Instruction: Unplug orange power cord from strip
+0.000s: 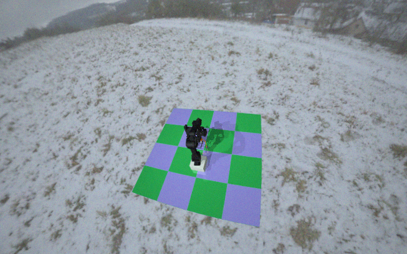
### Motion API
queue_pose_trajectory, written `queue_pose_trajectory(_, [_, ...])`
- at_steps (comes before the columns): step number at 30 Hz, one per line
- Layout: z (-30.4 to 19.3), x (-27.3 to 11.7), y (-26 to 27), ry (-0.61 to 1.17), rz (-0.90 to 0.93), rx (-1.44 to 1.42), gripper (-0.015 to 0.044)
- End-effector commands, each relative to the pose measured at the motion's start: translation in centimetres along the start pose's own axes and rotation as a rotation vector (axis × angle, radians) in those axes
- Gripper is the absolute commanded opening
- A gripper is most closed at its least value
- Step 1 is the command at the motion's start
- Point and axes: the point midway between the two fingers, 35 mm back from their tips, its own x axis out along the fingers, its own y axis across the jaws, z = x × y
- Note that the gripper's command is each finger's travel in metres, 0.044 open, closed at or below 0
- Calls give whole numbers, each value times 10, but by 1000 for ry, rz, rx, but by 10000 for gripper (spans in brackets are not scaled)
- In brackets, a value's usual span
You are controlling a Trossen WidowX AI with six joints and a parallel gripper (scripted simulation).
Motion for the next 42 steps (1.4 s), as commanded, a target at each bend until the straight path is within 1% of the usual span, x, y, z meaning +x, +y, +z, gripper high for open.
queue_pose_trajectory(1, [1, 5, -1, -5, -4, 4, 160])
queue_pose_trajectory(3, [1, 5, -1, -5, -4, 4, 160])
queue_pose_trajectory(7, [0, 2, 0, 0, -2, 0, 55])
queue_pose_trajectory(15, [0, 2, 0, 0, -2, 0, 2])
queue_pose_trajectory(42, [40, 2, 1, -7, -3, 2, 0])
